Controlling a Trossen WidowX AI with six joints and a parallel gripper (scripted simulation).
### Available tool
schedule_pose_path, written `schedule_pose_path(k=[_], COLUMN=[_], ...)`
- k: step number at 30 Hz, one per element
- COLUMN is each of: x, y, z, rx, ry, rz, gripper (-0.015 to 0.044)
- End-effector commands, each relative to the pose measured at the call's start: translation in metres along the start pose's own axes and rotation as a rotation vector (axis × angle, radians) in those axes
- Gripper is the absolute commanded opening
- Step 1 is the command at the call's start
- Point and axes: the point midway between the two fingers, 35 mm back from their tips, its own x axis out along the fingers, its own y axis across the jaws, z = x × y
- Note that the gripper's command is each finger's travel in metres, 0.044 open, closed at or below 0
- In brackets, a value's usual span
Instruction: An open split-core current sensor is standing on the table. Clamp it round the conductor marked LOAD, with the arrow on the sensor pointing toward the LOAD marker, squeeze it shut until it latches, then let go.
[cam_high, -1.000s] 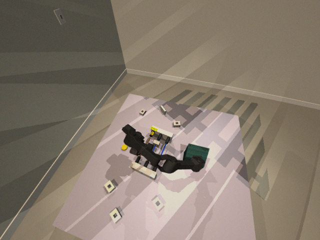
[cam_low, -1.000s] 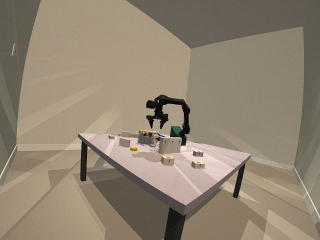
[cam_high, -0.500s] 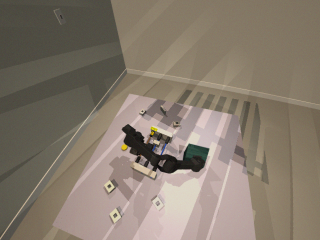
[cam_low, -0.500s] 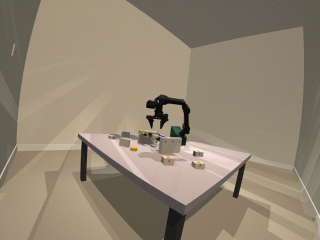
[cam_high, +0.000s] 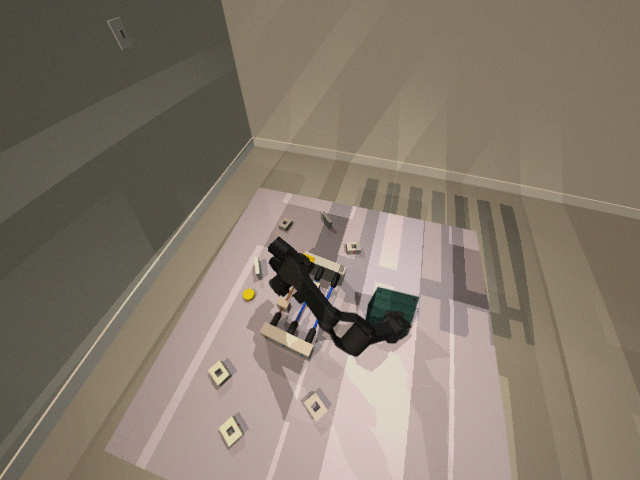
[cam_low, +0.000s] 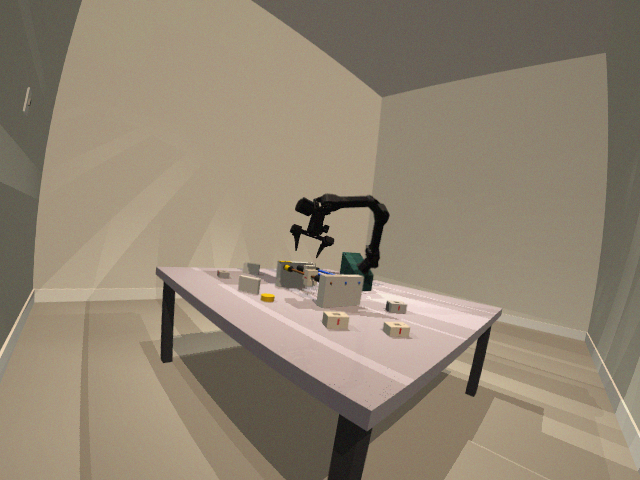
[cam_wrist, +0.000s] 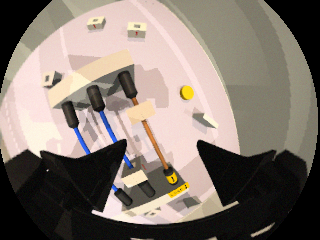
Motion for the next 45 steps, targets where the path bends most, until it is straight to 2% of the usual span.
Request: schedule_pose_path(k=[1, 9, 17, 41, 45], x=[-0.008, -0.02, -0.026, -0.025, -0.023], y=[0.007, 0.038, 0.086, 0.083, 0.065], z=[-0.02, -0.052, -0.075, -0.075, -0.068], rx=[0.195, 0.493, 0.731, 0.722, 0.646], ry=[-0.122, -0.337, -0.536, -0.519, -0.454], rz=[-0.082, -0.157, -0.153, -0.156, -0.163], gripper=[0.044, 0.044, 0.044, 0.044, 0.044])
